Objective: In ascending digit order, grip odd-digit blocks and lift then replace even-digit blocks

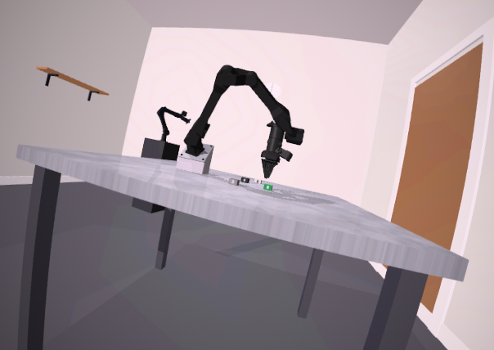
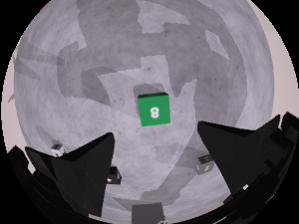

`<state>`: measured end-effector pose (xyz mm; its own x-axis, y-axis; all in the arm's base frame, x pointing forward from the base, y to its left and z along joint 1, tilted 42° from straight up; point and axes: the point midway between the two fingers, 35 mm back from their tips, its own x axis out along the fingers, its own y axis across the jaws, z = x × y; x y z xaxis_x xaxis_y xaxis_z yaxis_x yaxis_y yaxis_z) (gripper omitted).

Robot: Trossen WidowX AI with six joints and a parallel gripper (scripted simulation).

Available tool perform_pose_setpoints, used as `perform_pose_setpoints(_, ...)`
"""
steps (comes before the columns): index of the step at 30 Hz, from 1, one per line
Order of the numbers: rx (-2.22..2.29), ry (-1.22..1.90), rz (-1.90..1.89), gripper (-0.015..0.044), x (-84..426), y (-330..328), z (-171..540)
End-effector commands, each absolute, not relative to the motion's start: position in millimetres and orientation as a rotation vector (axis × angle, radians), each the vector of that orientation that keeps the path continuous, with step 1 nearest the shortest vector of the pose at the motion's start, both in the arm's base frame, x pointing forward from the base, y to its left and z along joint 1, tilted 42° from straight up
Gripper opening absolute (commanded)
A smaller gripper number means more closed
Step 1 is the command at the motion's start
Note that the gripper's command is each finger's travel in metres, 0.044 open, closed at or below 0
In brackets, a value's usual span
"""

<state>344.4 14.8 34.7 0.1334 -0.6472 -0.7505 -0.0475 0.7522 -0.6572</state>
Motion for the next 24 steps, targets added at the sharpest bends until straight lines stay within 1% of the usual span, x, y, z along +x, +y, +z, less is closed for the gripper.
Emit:
perform_pose_setpoints(1,-0.631,1.376,-0.470,0.0400,346.6,14.2,32.1)
perform_pose_setpoints(23,-0.632,1.376,-0.471,0.0400,351.1,-7.0,8.1)
perform_pose_setpoints(24,-0.632,1.376,-0.471,0.0374,351.1,-7.0,8.1)
